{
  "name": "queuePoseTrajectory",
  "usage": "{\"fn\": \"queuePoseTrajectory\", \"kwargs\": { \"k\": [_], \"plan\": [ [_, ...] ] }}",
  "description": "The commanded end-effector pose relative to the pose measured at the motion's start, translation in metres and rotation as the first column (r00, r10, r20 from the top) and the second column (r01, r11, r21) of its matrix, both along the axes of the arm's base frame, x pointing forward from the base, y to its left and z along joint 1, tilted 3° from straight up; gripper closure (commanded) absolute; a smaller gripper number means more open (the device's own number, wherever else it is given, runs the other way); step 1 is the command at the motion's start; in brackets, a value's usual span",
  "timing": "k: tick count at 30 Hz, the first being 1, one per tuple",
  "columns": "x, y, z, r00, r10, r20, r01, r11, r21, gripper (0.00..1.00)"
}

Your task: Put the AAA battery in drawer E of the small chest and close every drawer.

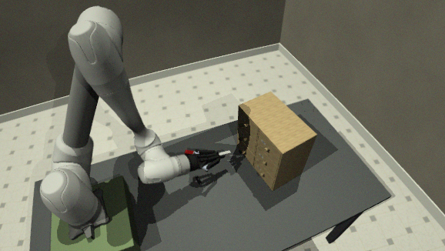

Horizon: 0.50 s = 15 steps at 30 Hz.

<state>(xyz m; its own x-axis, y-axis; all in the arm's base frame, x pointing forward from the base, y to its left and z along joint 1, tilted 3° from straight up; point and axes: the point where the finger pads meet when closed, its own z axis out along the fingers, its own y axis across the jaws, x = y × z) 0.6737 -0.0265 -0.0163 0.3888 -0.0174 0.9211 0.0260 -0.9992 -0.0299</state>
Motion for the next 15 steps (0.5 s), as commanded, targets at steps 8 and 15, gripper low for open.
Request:
{"fn": "queuePoseTrajectory", "kwargs": {
  "k": [8,15],
  "plan": [
    [-0.022,-0.002,0.05,1.0,0.001,-0.003,-0.001,1.0,0.001,1.0],
    [-0.022,-0.002,0.051,1.0,0.001,-0.015,-0.001,1.0,0.001,1.0]
  ]
}}
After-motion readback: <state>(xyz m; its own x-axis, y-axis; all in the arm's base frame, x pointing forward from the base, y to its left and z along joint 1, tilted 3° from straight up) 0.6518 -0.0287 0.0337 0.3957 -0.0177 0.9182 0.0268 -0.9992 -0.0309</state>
